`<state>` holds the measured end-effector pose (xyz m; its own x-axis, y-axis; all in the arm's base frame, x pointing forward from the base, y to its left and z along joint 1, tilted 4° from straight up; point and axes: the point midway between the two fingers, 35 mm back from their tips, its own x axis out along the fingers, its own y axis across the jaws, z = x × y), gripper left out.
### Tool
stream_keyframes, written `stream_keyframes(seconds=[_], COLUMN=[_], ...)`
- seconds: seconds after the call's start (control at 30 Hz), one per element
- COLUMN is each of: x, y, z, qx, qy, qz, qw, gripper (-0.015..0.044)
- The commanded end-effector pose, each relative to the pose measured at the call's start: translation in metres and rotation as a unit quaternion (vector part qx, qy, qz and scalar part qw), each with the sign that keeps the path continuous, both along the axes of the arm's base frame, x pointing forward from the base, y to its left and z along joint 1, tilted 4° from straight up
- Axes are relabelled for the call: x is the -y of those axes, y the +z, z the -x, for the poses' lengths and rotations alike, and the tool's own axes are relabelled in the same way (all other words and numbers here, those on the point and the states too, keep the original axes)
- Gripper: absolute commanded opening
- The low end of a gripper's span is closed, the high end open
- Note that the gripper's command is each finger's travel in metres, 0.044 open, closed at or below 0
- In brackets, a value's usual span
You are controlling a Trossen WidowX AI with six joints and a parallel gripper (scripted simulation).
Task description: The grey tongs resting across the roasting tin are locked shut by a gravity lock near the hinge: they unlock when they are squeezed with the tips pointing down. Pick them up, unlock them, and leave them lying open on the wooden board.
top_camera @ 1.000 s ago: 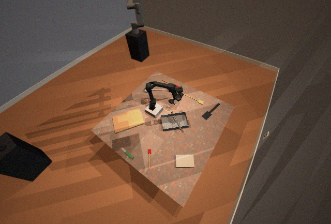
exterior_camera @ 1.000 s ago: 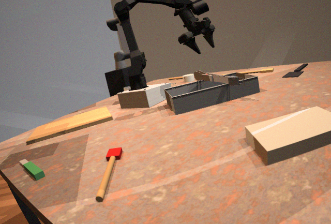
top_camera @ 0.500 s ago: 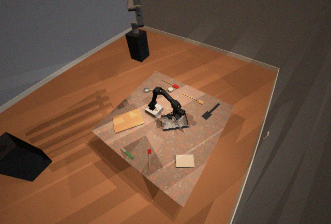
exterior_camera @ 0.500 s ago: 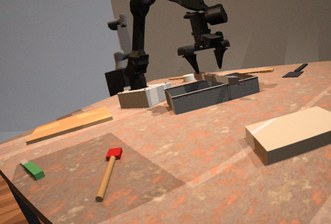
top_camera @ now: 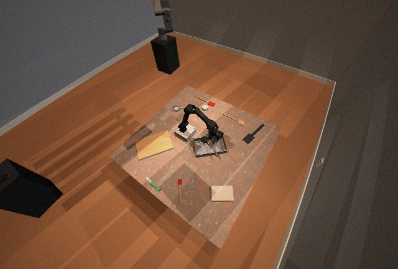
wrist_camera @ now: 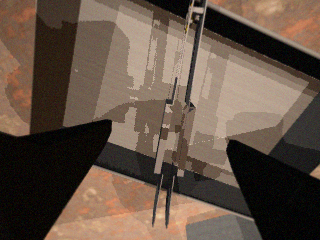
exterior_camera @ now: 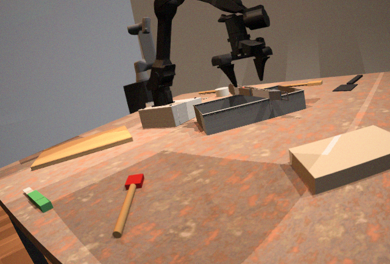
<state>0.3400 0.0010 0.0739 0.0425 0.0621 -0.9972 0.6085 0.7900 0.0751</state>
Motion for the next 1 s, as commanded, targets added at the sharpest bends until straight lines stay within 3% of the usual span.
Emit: stream_keyframes(seconds=[0.0, 0.97], x=[-0.001, -0.004], y=[-0.008, -0.056], z=[0.001, -0.001], qx=[-0.005, -0.005], qy=[-0.001, -0.001], qz=[-0.002, -0.002], qw=[1.0, 1.0], gripper=[0.044, 0.044])
